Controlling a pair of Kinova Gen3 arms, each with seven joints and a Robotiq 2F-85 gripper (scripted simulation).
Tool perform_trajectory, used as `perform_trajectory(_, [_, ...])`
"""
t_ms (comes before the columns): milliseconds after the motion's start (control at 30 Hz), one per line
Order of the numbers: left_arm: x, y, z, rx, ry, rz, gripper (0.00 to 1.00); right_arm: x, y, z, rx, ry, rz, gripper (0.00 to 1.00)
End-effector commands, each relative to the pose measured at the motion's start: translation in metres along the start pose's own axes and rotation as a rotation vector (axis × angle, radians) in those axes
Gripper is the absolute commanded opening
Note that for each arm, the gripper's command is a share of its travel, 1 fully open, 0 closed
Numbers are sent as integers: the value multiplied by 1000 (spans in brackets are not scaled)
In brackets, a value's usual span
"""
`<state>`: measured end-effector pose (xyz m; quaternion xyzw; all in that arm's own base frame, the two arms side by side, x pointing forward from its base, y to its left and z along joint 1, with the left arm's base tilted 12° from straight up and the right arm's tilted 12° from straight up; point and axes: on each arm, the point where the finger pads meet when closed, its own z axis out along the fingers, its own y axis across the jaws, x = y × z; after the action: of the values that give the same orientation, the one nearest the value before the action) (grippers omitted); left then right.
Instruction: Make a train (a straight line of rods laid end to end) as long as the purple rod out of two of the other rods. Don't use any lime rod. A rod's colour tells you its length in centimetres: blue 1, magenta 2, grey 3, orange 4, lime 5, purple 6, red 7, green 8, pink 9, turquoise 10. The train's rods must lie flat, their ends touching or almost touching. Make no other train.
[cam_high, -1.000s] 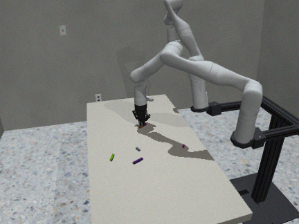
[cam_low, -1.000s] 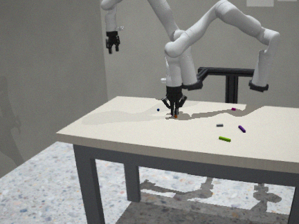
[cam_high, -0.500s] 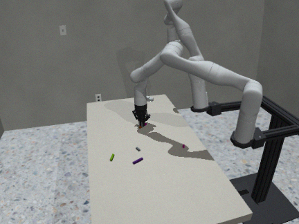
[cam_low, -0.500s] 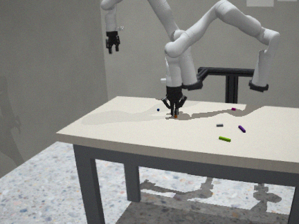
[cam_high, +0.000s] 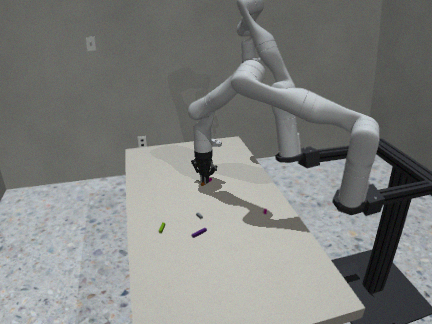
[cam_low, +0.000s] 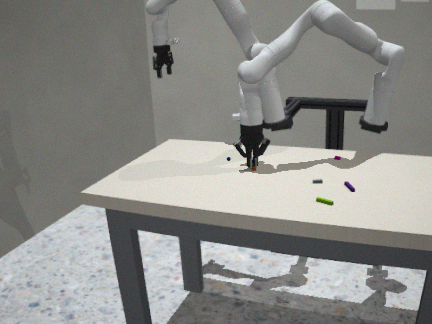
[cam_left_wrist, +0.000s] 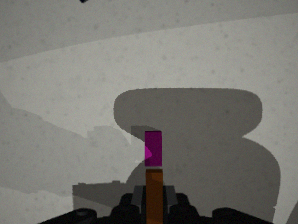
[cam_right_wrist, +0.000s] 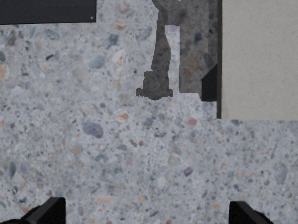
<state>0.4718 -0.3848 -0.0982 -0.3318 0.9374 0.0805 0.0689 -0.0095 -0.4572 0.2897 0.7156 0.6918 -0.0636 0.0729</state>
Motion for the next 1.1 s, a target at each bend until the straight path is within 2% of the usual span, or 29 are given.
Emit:
perform_trajectory(0, [0, -3, 1, 6, -1, -6, 175, -1, -4, -1, 5, -6, -4, 1000])
perform_trajectory(1067, [3, -3, 1, 6, -1, -6, 175, -1, -4, -1, 5, -6, -4, 1000])
